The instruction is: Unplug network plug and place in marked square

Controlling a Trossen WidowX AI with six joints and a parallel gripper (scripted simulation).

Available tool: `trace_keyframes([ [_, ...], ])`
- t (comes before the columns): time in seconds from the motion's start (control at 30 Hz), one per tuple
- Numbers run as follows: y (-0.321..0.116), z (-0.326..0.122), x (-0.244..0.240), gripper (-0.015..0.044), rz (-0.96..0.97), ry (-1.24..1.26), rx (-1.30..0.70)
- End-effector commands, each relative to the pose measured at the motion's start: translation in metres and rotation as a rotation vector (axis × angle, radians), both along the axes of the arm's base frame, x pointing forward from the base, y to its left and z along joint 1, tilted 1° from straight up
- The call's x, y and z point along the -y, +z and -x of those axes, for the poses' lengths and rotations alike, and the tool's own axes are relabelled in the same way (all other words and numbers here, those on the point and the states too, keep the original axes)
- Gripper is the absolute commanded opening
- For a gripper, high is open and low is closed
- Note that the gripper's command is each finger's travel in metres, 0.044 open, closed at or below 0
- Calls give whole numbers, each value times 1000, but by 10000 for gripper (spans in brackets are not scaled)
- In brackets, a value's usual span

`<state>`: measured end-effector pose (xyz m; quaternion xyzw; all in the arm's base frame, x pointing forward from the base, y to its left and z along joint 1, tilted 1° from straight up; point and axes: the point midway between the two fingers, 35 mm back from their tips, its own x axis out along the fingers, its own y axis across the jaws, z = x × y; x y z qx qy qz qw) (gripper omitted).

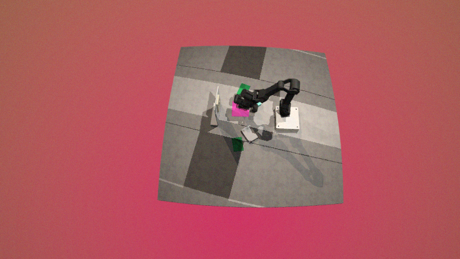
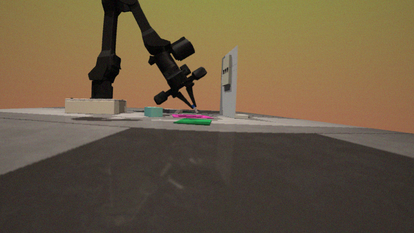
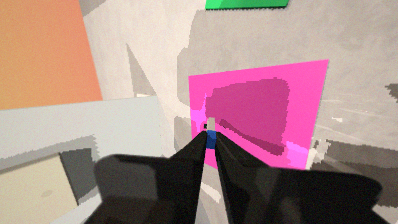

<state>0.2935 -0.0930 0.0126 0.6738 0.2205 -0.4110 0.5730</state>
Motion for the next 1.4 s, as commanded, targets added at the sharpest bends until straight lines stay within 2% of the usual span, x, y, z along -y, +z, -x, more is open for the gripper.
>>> trace_keyframes([
  [0.0,-8,5,-1,0,-1,-3,-14],
  [0.87,-8,1,-1,0,-1,3,-10],
  [1.07,-8,1,-1,156,-1,3,-10],
  [1.37,-6,2,-2,156,-1,2,-10],
])
